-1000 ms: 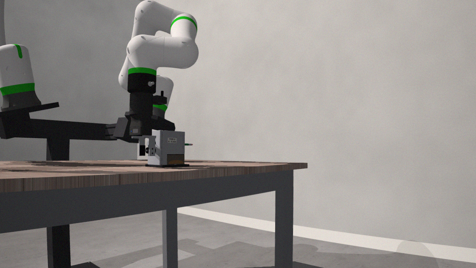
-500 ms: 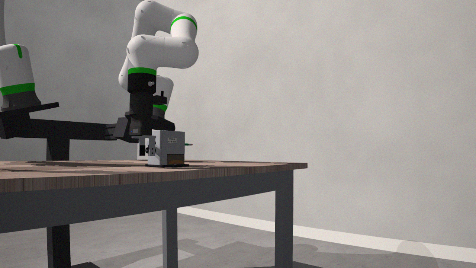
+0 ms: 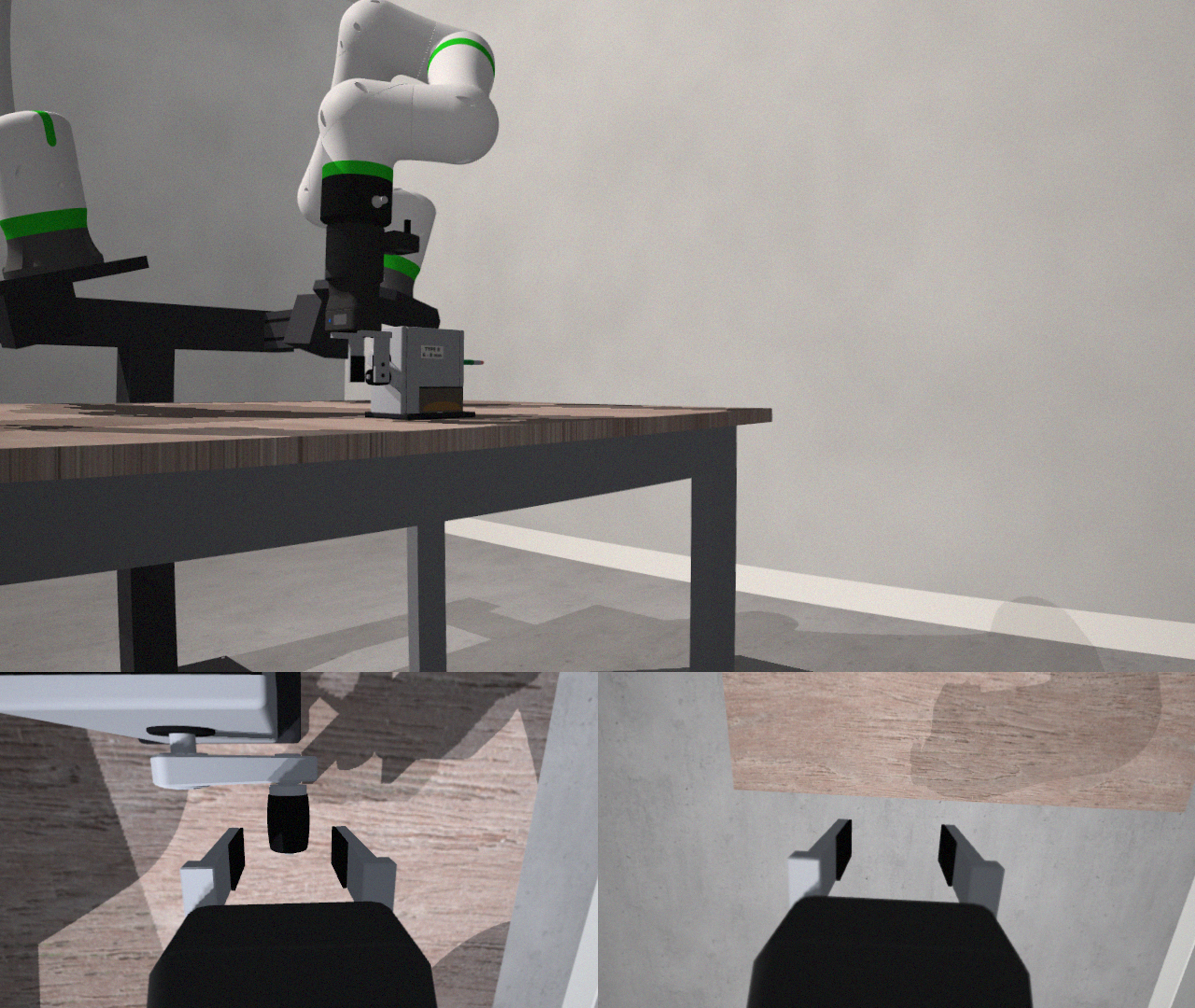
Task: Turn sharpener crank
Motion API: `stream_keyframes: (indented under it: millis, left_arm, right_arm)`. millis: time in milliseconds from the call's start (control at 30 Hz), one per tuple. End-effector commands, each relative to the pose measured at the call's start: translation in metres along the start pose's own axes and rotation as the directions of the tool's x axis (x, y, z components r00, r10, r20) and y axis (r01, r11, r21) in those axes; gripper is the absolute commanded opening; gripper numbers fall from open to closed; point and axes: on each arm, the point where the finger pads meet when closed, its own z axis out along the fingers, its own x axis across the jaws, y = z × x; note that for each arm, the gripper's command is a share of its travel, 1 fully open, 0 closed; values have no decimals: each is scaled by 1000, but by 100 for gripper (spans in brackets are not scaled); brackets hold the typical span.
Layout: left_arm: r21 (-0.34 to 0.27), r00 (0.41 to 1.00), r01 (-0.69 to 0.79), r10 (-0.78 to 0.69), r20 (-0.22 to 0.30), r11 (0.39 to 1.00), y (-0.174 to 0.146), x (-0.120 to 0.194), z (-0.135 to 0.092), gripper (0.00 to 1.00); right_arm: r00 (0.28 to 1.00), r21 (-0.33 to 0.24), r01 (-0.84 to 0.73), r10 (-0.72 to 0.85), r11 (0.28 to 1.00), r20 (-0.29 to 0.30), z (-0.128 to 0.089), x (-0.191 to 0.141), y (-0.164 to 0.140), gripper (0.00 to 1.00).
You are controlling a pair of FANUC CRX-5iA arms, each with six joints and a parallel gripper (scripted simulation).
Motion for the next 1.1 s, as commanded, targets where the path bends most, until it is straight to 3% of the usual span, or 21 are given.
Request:
stream_keyframes:
  millis: [0,633,1067]
  left_arm:
    - [-2,1000,0,0,-2,1000,1,1,-9,97]
    - [-2,1000,0,0,-2,1000,1,1,-53,97]
    - [-2,1000,0,0,-2,1000,1,1,-60,97]
  right_arm:
    - [1000,-3,0,0,1000,0,-1,0,0,100]
    - [1000,-3,0,0,1000,0,-1,0,0,100]
    - [1000,-3,0,0,1000,0,-1,0,0,100]
